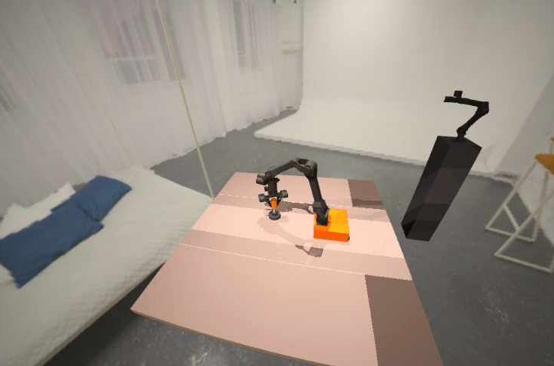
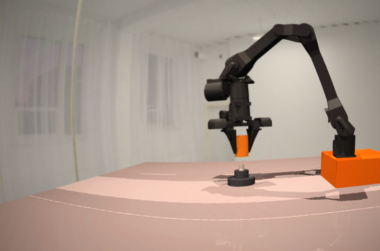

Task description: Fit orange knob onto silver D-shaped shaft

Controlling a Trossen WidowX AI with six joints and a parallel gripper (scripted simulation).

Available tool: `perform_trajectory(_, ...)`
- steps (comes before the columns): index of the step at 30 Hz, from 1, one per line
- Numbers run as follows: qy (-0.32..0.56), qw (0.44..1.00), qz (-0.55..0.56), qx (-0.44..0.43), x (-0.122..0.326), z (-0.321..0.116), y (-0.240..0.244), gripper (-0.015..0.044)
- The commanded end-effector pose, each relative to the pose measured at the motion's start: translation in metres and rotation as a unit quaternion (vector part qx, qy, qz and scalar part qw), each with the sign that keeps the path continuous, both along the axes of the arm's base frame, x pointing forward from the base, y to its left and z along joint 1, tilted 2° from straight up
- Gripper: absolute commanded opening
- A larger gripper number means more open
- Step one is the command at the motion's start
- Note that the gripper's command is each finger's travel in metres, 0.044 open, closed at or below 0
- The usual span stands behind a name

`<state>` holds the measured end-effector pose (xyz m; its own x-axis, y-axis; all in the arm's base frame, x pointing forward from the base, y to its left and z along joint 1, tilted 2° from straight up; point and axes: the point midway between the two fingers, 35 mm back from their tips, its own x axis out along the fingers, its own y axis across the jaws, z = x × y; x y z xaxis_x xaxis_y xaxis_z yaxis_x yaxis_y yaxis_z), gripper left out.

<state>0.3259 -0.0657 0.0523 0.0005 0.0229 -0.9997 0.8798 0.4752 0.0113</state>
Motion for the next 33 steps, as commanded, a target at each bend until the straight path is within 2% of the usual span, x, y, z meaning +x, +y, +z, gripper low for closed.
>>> perform_trajectory(1,-0.001,0.999,-0.053,-0.002,0.0,0.001,-0.001,0.0)
perform_trajectory(21,0.005,0.946,-0.324,-0.001,0.004,0.001,-0.001,0.0)
perform_trajectory(33,0.005,0.943,-0.333,-0.001,0.002,-0.021,0.0,0.0)
